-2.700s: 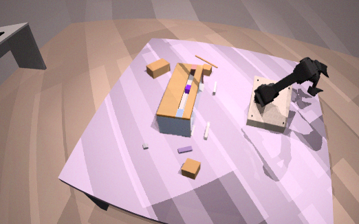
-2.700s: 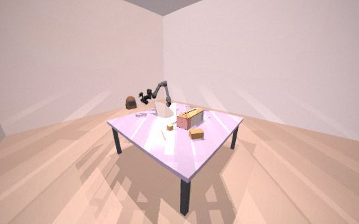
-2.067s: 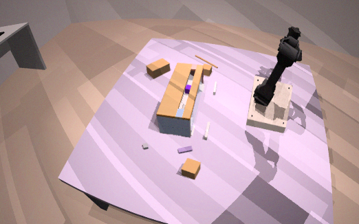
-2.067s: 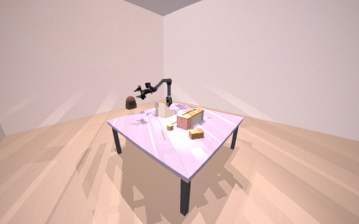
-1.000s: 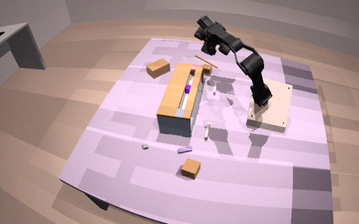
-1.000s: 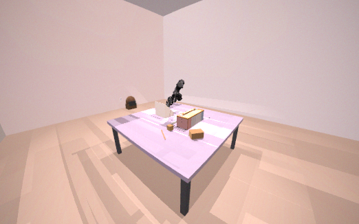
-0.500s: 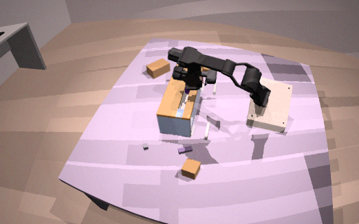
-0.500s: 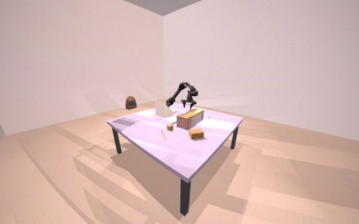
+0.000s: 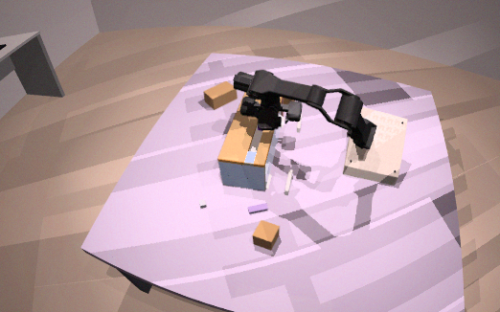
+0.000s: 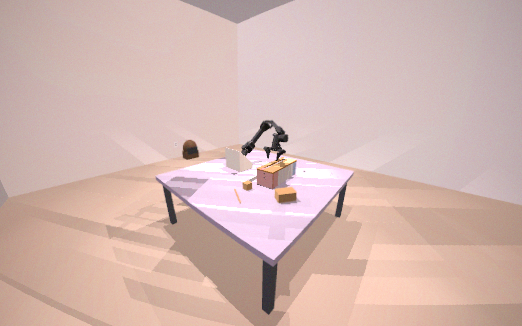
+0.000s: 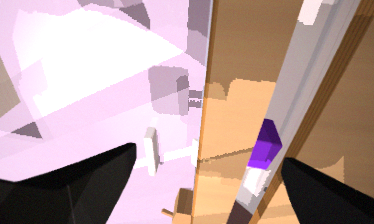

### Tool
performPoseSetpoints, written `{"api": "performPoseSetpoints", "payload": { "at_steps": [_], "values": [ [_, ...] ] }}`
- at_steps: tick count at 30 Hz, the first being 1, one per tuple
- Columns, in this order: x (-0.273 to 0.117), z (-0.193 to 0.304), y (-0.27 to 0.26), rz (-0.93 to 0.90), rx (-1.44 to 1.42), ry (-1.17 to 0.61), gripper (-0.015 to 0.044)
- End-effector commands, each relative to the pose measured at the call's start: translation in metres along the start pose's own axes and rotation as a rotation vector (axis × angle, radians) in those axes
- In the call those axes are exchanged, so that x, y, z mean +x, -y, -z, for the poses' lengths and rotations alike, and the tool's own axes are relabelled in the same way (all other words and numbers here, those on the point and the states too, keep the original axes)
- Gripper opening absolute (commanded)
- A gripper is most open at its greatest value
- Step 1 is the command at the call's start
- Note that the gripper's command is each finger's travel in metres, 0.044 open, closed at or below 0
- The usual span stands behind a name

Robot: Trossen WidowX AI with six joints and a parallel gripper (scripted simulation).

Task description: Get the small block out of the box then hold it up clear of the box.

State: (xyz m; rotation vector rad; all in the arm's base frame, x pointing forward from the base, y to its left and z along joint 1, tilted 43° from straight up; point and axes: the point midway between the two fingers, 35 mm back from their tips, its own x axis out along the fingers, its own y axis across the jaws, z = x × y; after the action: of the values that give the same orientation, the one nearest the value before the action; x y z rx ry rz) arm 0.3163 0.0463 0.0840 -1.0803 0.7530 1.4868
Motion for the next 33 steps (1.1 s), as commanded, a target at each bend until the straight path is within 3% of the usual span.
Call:
{"api": "performPoseSetpoints", "payload": {
  "at_steps": [1, 33],
  "values": [
    [0.007, -0.002, -0.001, -0.001, 0.003, 0.005, 0.04],
    [0.057, -0.016, -0.006, -0.001, 0.003, 0.008, 0.04]
  ]
}}
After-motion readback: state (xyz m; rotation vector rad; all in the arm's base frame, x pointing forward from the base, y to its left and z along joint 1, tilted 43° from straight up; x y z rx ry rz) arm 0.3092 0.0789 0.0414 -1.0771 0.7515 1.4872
